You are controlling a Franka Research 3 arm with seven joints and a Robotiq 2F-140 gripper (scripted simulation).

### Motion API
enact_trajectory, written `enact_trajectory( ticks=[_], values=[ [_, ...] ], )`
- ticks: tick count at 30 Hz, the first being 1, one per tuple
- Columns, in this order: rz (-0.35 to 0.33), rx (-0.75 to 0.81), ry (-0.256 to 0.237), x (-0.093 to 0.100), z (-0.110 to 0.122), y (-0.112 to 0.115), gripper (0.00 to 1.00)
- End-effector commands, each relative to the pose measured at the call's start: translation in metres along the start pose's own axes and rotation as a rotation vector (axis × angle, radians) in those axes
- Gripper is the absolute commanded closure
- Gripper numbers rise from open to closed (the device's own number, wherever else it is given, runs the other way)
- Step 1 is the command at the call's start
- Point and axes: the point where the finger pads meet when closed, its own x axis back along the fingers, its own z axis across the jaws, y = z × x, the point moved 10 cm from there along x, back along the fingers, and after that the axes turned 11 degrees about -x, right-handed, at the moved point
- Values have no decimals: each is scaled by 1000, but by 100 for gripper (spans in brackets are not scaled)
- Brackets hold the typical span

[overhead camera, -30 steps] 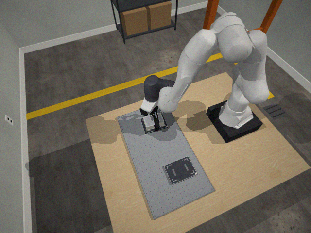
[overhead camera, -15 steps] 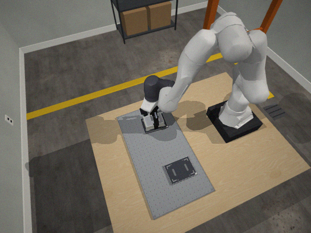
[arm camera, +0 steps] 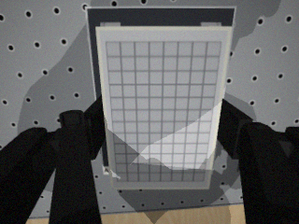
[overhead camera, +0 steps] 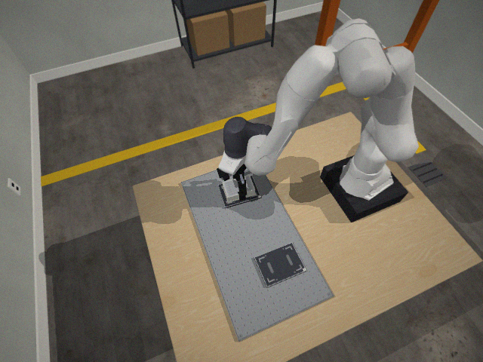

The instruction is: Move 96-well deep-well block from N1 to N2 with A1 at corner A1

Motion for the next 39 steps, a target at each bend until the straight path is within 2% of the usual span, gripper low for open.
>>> enact_trajectory(
  ticks=[1,20,39],
  values=[
    [5,4,0,1,0,-1,39],
    [5,4,0,1,0,-1,40],
    [5,4,0,29,0,-1,40]
  ],
)
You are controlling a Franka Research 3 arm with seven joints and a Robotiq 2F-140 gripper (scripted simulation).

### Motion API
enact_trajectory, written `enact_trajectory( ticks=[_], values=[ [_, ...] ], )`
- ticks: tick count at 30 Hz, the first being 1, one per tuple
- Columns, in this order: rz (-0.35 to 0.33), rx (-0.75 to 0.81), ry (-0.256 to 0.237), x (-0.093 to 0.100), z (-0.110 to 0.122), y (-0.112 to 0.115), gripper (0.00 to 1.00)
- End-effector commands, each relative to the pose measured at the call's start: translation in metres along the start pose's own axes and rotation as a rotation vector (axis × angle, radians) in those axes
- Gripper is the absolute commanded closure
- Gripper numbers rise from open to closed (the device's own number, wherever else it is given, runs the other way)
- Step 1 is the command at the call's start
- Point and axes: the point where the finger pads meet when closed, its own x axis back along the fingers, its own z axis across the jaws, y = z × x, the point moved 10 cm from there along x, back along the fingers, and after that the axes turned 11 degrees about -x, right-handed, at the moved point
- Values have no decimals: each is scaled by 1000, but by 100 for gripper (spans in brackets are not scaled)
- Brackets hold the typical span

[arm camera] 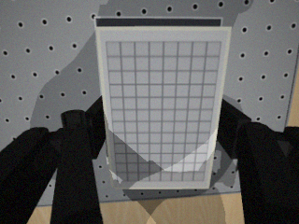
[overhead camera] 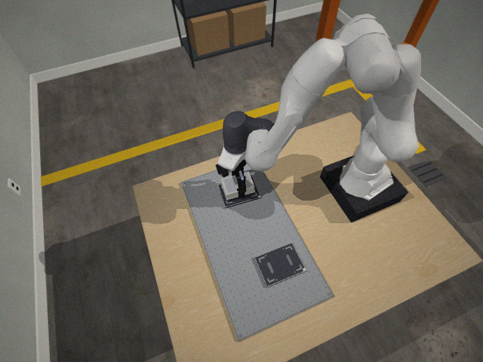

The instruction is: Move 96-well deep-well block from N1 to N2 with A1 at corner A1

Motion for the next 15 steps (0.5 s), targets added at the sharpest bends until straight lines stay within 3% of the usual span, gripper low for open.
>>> enact_trajectory(
  ticks=[1,15],
  values=[
    [-6,-3,1,7,0,1,40],
    [-6,-3,1,27,0,1,40]
  ],
)
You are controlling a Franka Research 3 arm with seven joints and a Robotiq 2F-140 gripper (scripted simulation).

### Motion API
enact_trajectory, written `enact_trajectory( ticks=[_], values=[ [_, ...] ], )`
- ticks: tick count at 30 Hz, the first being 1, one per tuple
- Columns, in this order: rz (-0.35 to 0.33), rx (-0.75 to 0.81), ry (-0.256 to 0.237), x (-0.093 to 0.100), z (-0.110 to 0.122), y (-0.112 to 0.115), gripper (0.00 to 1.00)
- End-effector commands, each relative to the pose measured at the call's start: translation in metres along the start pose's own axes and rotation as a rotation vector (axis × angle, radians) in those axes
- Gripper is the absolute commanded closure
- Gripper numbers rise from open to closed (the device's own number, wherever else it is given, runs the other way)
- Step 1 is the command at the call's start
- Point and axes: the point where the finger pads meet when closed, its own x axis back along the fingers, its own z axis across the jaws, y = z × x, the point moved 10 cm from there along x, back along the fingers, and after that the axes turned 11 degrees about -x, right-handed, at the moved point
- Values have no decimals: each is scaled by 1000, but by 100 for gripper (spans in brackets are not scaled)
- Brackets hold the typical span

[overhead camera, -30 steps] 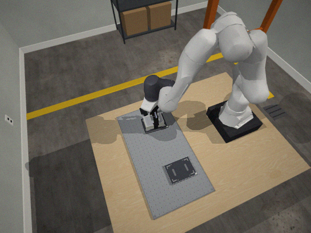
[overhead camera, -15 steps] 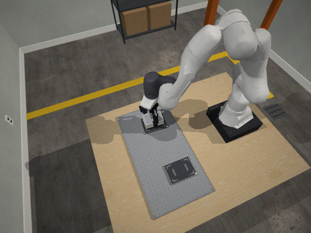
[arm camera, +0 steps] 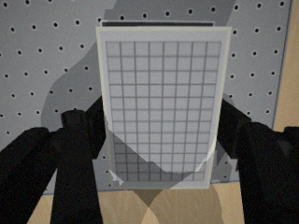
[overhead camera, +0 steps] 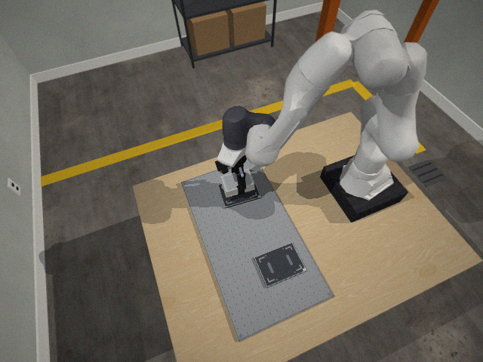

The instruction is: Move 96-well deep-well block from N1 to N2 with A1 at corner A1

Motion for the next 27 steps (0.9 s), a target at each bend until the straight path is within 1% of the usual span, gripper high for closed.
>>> enact_trajectory(
  ticks=[1,11,27],
  values=[
    [-7,-6,1,7,0,1,40],
    [-7,-6,1,23,0,1,40],
    [-7,-6,1,24,0,1,40]
  ],
)
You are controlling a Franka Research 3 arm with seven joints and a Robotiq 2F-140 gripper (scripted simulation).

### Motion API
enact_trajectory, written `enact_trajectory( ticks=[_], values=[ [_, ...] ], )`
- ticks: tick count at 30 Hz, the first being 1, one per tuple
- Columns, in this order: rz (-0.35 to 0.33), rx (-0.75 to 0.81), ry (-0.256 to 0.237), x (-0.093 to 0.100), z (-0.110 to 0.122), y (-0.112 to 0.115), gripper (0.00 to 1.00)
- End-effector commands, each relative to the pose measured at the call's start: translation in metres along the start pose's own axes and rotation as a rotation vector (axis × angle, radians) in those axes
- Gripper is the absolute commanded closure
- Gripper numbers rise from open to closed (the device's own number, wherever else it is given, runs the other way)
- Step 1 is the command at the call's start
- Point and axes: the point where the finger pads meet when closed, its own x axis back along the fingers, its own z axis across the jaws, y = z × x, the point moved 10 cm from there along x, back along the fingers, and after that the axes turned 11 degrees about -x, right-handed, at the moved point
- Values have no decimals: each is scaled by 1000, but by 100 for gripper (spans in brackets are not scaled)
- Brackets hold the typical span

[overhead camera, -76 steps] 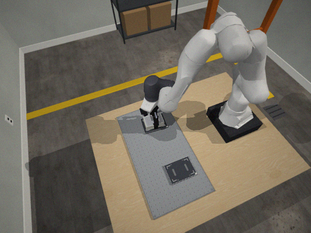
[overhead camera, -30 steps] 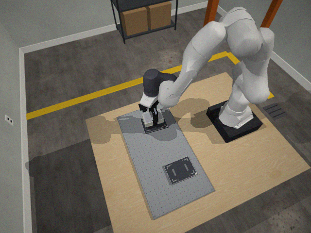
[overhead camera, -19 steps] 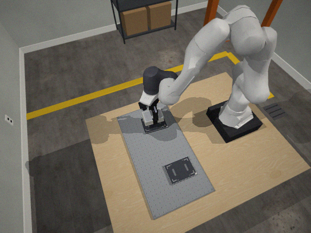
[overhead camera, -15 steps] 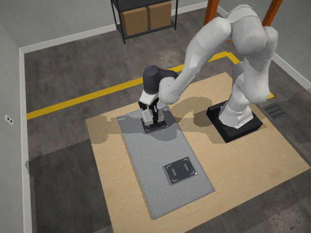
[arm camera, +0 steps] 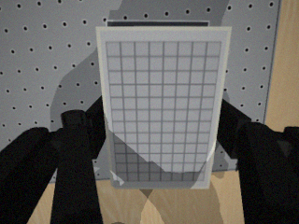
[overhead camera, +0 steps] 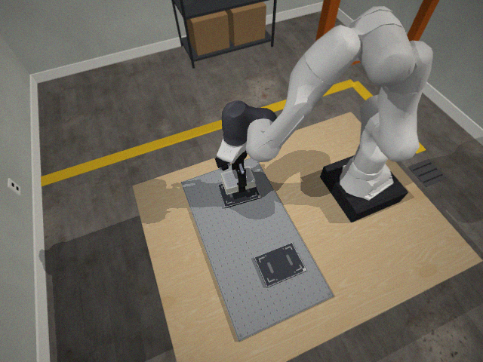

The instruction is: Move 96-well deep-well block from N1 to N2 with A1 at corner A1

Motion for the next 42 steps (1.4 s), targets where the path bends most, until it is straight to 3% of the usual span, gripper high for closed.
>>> enact_trajectory(
  ticks=[1,8,11,42],
  values=[
    [1,-3,2,2,0,-1,40],
    [1,-3,2,2,0,-1,40],
    [1,70,2,2,-9,3,40],
    [1,70,2,2,-94,32,40]
  ],
)
